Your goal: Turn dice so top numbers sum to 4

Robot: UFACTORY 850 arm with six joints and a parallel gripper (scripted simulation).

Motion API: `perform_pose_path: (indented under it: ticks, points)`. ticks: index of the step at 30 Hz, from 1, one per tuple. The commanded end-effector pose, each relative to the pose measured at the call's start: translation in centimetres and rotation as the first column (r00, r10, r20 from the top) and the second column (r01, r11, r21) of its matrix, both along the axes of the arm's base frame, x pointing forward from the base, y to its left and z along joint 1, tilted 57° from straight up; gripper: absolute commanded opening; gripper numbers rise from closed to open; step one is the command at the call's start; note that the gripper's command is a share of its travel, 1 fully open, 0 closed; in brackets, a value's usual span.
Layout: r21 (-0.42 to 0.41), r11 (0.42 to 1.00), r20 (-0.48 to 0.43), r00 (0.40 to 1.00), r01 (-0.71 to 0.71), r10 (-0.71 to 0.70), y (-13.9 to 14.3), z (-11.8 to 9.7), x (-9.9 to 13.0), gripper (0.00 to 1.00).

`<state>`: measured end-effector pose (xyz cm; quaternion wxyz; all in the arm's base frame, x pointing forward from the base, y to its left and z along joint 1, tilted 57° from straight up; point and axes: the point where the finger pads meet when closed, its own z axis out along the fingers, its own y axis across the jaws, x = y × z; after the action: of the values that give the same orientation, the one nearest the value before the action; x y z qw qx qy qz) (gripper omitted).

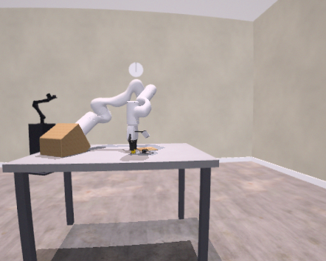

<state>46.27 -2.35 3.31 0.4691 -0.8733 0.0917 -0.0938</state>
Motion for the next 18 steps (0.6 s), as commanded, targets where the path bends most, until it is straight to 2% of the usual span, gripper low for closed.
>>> perform_pose_path:
  ticks: [1, 18]
  points:
    - [-0.001, 1.000, 0.001, 1.000, 0.001, -0.001, 0.64, -0.45, 0.27, 0.42]
    - [-0.001, 1.000, 0.001, 1.000, 0.001, -0.001, 1.52, -1.05, 0.54, 0.42]
